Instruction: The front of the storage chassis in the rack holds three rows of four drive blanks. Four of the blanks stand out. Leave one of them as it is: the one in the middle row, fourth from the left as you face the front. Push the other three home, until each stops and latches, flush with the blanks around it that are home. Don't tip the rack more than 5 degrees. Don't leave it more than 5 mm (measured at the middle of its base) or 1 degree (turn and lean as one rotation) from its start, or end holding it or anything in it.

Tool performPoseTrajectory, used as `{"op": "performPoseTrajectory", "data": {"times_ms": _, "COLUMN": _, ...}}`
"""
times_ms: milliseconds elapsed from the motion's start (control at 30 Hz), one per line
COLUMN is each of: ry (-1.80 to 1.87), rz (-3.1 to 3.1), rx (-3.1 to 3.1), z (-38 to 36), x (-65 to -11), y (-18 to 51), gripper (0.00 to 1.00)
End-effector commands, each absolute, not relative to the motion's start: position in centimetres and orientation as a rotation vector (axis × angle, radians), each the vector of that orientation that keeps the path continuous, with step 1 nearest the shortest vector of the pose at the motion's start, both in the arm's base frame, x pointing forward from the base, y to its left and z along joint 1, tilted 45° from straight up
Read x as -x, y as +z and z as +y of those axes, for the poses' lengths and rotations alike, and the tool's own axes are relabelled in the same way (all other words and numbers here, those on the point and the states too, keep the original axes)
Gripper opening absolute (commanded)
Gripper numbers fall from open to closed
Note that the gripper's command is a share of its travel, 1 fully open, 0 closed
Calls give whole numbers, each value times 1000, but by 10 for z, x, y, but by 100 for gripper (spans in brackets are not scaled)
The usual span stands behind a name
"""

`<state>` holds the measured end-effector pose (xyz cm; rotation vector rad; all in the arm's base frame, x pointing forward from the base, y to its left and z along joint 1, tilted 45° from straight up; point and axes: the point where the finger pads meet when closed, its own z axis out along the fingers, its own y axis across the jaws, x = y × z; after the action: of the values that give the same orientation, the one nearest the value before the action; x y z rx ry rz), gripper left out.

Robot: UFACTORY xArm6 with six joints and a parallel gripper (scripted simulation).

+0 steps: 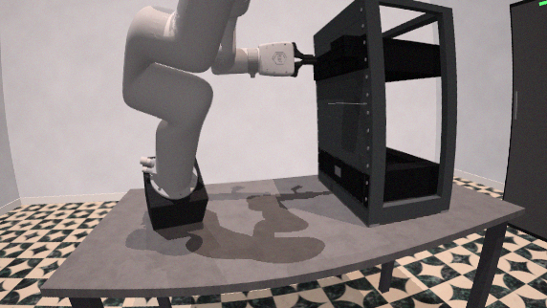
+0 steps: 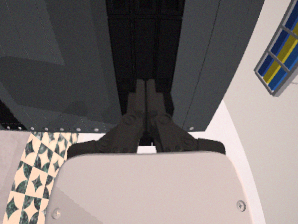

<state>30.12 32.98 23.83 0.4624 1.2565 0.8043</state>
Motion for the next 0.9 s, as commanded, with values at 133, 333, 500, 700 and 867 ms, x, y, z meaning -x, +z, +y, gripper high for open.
{"op": "performPoseTrajectory", "data": {"times_ms": 133, "ry": 806, "rz": 1252, "rx": -469, "z": 328, "x": -276, "y": 233, "gripper": 0}}
{"op": "performPoseTrajectory", "data": {"times_ms": 333, "ry": 806, "rz": 1252, "rx": -469, "z": 327, "x": -274, "y": 233, "gripper": 0}}
{"op": "performPoseTrajectory", "data": {"times_ms": 500, "ry": 806, "rz": 1252, "rx": -469, "z": 323, "x": -272, "y": 239, "gripper": 0}}
{"op": "performPoseTrajectory", "data": {"times_ms": 700, "ry": 806, "rz": 1252, "rx": -469, "z": 314, "x": -269, "y": 252, "gripper": 0}}
{"op": "performPoseTrajectory", "data": {"times_ms": 867, "ry": 806, "rz": 1252, "rx": -469, "z": 298, "x": -263, "y": 275, "gripper": 0}}
